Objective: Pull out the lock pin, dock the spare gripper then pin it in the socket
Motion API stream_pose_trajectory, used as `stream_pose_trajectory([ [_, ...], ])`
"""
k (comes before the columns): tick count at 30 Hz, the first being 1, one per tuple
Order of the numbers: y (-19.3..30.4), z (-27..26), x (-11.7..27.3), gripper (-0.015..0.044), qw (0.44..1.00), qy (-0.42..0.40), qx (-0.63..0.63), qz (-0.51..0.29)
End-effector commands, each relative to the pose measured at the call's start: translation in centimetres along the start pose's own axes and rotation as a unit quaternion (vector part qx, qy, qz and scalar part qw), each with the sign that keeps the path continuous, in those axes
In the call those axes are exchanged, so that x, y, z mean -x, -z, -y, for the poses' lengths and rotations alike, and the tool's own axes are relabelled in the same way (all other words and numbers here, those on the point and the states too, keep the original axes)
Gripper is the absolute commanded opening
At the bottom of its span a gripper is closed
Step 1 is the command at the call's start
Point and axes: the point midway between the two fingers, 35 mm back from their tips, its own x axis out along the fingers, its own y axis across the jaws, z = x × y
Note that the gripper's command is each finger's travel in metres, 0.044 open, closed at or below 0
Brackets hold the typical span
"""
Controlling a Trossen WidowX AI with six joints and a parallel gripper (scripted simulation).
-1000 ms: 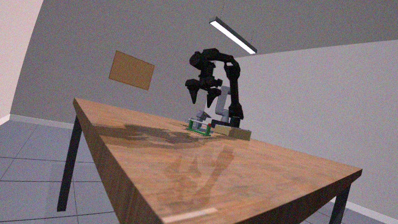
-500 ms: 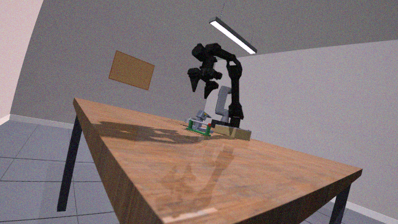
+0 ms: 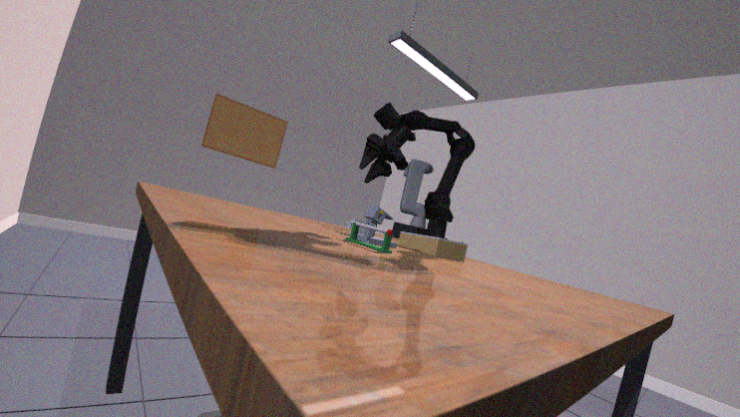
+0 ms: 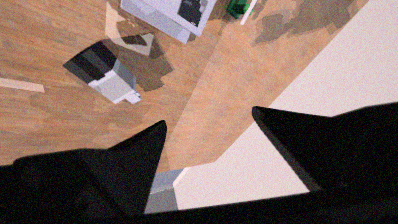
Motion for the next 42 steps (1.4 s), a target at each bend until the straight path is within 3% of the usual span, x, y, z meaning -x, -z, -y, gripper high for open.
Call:
stream_pose_trajectory([
  [1,-0.1,-4.1,0.0,0.044,0.996,-0.008,0.065,-0.058],
  [10,-2.0,-11.6,-0.4,0.044,0.968,-0.058,0.179,-0.166],
  [17,-2.1,-11.8,-0.6,0.044,0.968,-0.059,0.18,-0.167],
  [31,-4.3,-14.0,-6.2,0.044,0.968,-0.059,0.18,-0.166],
  [42,-4.5,-14.2,-7.6,0.044,0.968,-0.059,0.18,-0.166],
])
